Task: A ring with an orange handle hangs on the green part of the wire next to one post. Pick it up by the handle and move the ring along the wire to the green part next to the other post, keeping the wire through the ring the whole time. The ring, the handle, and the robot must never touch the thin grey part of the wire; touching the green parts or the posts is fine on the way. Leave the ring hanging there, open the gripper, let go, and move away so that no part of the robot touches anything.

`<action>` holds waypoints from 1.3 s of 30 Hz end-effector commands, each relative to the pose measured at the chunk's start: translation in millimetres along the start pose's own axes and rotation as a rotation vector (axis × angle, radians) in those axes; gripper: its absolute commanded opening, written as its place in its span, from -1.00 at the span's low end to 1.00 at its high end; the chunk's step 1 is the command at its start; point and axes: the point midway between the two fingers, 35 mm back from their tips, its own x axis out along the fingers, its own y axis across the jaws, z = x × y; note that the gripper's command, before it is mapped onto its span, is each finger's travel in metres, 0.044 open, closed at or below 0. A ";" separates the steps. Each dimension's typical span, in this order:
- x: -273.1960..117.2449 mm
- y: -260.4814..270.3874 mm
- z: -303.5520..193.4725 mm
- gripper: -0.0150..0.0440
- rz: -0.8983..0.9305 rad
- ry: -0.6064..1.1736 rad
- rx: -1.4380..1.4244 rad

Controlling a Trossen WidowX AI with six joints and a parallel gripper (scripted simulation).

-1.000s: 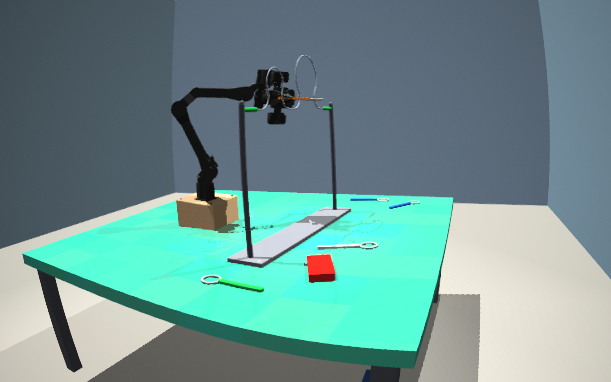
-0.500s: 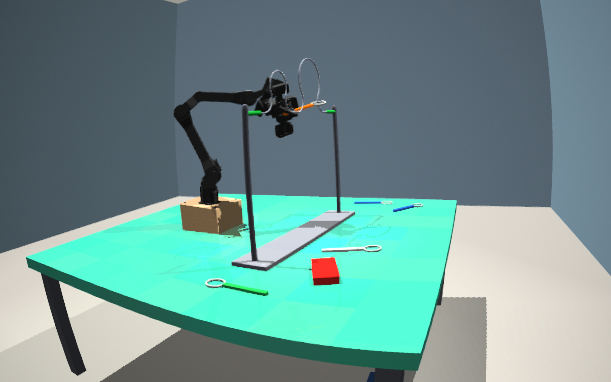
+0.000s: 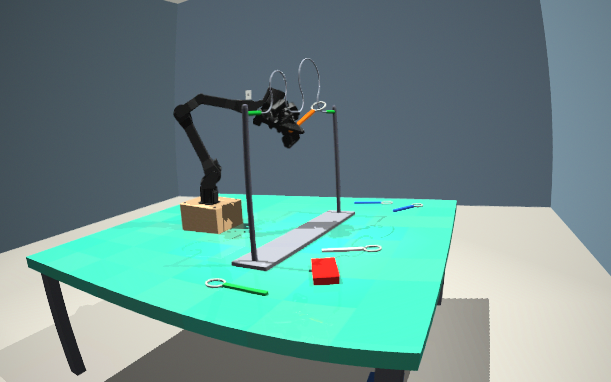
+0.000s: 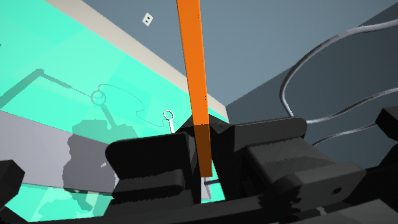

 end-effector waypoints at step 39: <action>-0.8 100.6 28.0 -1.00 0.277 -0.070 0.578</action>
